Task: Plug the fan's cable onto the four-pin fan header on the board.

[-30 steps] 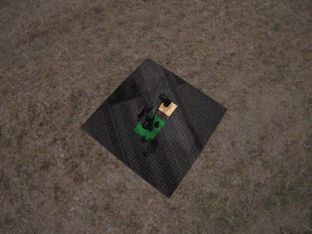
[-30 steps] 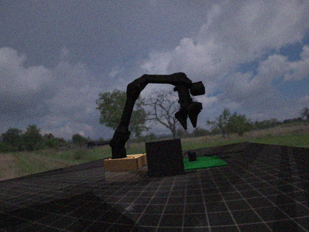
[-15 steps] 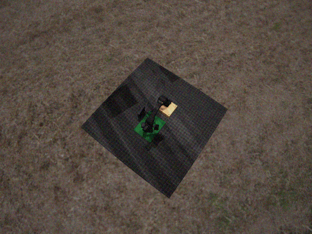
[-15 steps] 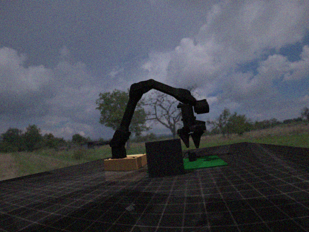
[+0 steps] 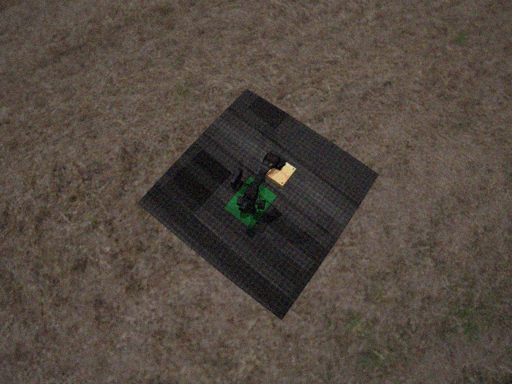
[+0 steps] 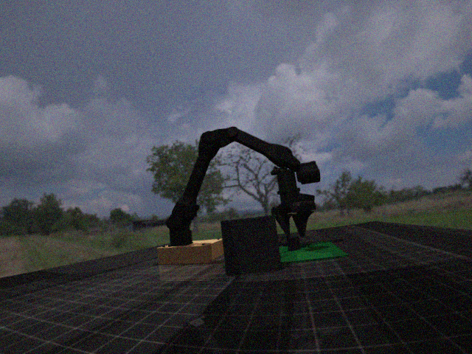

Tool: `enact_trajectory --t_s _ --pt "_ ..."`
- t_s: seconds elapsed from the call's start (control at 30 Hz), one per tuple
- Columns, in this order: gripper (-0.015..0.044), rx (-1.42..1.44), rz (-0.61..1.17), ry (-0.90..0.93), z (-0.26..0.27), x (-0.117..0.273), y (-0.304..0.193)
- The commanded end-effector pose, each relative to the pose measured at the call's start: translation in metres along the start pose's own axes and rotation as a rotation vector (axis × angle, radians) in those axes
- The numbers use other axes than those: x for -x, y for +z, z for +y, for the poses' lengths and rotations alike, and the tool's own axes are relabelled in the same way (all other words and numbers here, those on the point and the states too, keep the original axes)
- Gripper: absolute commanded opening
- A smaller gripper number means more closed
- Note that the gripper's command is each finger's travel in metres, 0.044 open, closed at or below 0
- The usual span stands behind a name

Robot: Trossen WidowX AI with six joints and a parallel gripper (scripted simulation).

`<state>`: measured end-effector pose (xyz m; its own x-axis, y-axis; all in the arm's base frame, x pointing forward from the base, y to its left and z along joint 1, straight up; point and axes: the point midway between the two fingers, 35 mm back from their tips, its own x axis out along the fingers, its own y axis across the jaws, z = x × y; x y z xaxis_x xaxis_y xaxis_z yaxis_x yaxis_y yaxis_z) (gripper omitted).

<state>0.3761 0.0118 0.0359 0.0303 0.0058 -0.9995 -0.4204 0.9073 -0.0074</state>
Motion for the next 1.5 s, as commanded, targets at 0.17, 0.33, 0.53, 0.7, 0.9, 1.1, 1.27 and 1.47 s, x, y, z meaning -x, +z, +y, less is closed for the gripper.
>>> enact_trajectory --t_s 0.17,0.33,0.53,0.7,0.9,1.1,1.27,1.47 --pt "0.044 -0.003 0.006 -0.002 0.0 -0.017 -0.001" --pt "0.044 -0.003 0.006 -0.002 0.0 -0.025 -0.001" --pt "0.044 -0.003 0.006 -0.002 0.0 -0.031 -0.002" --pt "0.0361 0.0 0.004 0.001 0.0 -0.028 -0.002" --pt "0.0204 0.0 0.004 0.001 0.0 -0.028 -0.002" --pt "0.0046 0.0 0.004 0.001 0.0 -0.028 -0.002" --pt "0.0 0.0 0.004 0.001 0.0 -0.028 -0.002" --pt "0.0 -0.003 0.006 -0.002 0.001 0.021 -0.001"
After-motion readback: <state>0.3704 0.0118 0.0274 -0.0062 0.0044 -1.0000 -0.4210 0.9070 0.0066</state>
